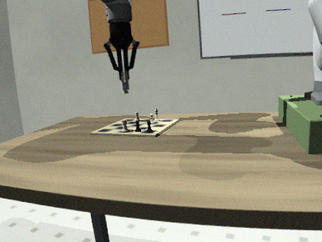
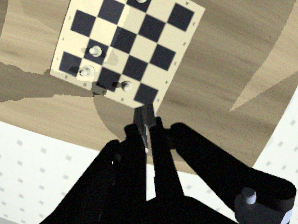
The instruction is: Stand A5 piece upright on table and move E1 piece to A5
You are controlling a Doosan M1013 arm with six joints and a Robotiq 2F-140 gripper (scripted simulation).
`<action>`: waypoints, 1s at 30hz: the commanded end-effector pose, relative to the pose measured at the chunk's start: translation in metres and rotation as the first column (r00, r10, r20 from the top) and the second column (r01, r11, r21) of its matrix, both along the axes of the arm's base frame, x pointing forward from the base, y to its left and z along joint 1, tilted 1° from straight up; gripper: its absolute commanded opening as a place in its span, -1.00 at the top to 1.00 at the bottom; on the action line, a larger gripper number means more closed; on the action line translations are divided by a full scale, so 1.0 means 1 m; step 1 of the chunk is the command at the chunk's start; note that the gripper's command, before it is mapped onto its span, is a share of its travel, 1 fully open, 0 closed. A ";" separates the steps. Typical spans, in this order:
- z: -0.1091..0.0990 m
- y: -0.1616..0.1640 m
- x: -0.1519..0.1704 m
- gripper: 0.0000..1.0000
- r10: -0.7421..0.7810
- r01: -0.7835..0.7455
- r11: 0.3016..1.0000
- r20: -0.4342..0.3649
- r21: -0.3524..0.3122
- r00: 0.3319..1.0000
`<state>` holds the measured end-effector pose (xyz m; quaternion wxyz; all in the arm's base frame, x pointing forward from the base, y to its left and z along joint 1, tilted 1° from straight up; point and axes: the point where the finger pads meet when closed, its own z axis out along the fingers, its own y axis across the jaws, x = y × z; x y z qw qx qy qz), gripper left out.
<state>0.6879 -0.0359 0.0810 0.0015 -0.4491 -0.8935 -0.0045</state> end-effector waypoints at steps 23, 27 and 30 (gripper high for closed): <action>-0.004 0.111 0.068 1.00 0.200 -0.200 0.980 0.002 0.000 0.980; -0.004 0.111 0.068 1.00 0.200 -0.200 0.980 0.002 0.000 0.980; -0.005 0.111 0.068 1.00 0.200 -0.200 0.980 0.002 0.000 0.980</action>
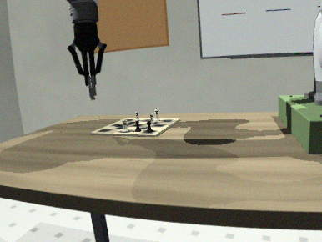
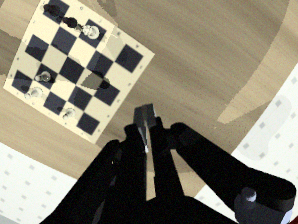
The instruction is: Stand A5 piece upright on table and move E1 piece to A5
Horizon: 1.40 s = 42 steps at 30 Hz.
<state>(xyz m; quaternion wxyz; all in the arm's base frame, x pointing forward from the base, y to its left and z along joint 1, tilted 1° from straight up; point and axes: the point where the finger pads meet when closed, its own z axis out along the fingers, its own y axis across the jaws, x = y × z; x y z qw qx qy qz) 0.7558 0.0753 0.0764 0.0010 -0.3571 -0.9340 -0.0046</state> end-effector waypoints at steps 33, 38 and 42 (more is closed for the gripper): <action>-0.095 0.001 0.000 1.00 0.000 0.000 1.000 0.000 0.000 1.000; -0.096 0.001 0.000 1.00 0.000 0.000 1.000 0.000 0.000 1.000; -0.096 0.001 0.000 1.00 0.000 0.000 1.000 0.000 0.000 1.000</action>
